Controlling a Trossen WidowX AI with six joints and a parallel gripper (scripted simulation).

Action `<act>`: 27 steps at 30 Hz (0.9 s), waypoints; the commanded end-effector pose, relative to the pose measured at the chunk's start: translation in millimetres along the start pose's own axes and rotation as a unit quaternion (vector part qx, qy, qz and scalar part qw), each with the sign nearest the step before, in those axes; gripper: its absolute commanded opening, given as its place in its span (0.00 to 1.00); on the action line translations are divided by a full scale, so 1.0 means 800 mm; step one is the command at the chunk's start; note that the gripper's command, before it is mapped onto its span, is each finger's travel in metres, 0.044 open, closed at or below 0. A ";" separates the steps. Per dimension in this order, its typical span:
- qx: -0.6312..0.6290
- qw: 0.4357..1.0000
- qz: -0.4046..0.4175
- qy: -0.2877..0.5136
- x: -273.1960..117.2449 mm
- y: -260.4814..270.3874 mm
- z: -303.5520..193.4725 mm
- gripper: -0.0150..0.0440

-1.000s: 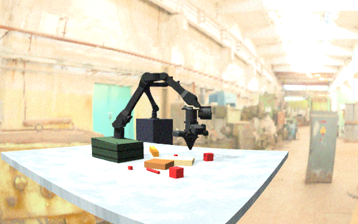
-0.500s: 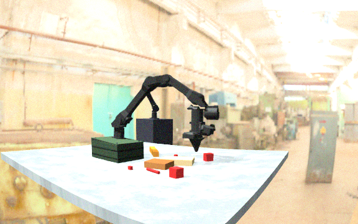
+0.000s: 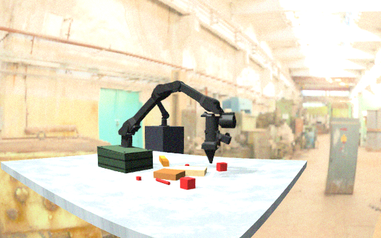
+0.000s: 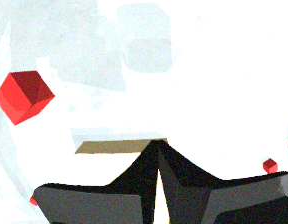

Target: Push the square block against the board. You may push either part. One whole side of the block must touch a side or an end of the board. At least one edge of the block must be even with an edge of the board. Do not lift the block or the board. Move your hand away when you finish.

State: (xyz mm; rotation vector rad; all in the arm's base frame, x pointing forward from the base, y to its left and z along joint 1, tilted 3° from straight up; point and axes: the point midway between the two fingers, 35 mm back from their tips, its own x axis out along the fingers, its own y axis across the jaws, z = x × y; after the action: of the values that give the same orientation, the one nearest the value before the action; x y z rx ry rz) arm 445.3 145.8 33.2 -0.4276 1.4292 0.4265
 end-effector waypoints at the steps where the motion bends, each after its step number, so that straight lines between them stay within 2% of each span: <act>1: -0.010 1.000 0.001 -0.001 0.032 0.000 0.003 0.25; 4: -0.014 1.000 0.001 -0.001 0.066 0.000 0.002 0.25; 27: -0.014 1.000 0.001 0.000 0.066 -0.003 -0.026 0.25</act>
State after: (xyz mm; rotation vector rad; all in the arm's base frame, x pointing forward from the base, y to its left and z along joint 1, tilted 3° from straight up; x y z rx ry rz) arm 439.9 138.3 -19.6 -0.4437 1.4161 0.4452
